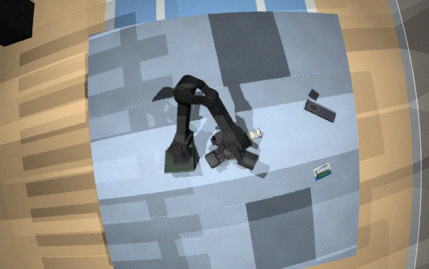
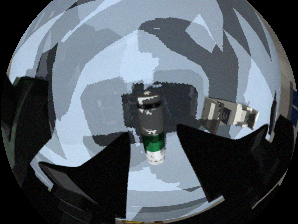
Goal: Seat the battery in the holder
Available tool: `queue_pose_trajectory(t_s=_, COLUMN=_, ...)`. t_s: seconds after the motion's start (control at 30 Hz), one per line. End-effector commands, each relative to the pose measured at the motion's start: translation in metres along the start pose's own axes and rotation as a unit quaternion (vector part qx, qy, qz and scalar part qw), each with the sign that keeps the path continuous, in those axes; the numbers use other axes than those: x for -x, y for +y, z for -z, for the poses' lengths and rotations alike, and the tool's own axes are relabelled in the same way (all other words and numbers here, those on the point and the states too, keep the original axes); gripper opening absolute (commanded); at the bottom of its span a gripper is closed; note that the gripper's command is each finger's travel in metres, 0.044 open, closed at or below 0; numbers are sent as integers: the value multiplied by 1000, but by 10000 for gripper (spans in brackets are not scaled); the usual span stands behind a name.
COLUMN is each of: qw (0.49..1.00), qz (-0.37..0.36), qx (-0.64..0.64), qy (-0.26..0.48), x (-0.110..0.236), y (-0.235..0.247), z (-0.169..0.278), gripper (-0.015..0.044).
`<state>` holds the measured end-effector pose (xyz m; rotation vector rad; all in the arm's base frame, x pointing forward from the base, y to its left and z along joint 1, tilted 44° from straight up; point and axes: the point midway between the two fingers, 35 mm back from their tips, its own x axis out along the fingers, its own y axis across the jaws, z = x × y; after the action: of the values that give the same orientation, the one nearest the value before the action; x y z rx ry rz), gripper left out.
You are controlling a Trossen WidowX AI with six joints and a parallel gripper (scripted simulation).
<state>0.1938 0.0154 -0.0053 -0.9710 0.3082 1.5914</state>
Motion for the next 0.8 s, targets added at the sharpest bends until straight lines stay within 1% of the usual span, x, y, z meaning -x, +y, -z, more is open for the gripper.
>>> queue_pose_trajectory(t_s=0.0, qw=1000, qz=2, qx=-3, qy=-3, x=-5, y=1, z=-2, gripper=221)
queue_pose_trajectory(t_s=0.17, qw=1000, qz=2, qx=-3, qy=-3, x=-5, y=1, z=-2, gripper=90)
queue_pose_trajectory(t_s=0.33, qw=1000, qz=2, qx=-3, qy=-3, x=-5, y=1, z=-2, gripper=59)
queue_pose_trajectory(t_s=0.53, qw=1000, qz=11, qx=-13, qy=4, x=-3, y=-3, z=1, gripper=59)
queue_pose_trajectory(t_s=0.77, qw=1000, qz=2, qx=-4, qy=-2, x=41, y=1, z=0, gripper=59)
